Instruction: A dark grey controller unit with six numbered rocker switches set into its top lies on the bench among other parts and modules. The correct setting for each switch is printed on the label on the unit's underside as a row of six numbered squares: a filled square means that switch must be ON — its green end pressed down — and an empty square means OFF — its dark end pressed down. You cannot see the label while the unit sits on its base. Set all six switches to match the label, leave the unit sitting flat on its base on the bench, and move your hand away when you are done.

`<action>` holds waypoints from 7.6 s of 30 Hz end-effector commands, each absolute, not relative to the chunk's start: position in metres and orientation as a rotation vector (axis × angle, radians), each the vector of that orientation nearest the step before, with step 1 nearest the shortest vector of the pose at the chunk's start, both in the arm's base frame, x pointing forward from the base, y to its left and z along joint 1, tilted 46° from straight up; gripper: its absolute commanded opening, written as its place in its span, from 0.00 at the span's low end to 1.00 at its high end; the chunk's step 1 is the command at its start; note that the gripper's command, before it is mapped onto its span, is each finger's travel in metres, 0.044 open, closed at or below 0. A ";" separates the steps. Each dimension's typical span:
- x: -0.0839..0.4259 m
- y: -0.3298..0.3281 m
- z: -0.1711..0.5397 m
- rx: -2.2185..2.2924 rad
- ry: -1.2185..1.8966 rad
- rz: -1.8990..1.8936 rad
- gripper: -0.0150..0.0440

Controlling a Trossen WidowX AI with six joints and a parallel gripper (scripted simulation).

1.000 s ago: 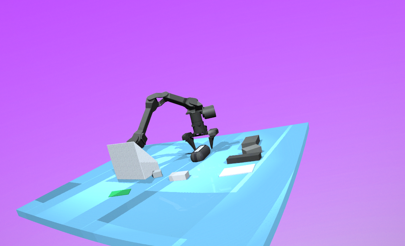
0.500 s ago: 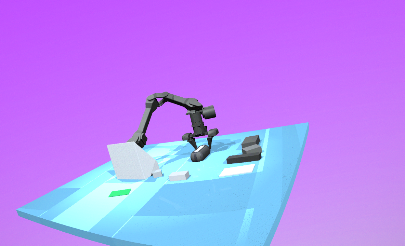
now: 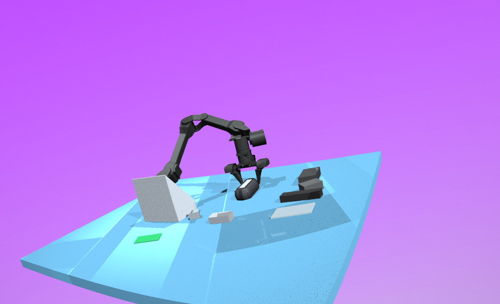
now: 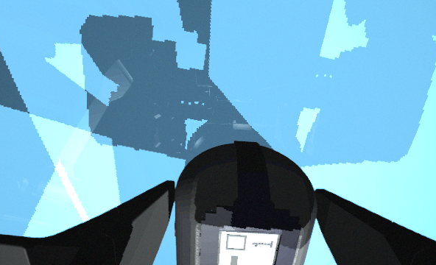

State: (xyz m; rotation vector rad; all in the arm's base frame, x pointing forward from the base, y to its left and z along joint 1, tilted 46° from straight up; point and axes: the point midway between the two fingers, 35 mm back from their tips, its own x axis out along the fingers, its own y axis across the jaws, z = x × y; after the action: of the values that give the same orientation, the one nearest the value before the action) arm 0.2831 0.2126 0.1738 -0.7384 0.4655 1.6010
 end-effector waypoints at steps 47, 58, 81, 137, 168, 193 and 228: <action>0.289 0.175 0.187 -0.741 0.470 1.596 0.82; 0.290 0.167 0.189 -0.741 0.471 1.596 0.82; 0.293 0.148 0.190 -0.742 0.472 1.596 0.82; 0.301 0.104 0.182 -0.743 0.476 1.596 0.83; 0.306 0.082 0.172 -0.744 0.477 1.596 0.83; 0.310 0.065 0.161 -0.745 0.478 1.596 0.83; 0.316 0.041 0.139 -0.746 0.479 1.596 0.83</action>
State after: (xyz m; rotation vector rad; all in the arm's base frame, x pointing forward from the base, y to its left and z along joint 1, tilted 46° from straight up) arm 0.3167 0.0403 0.1473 -0.7413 0.4681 1.5745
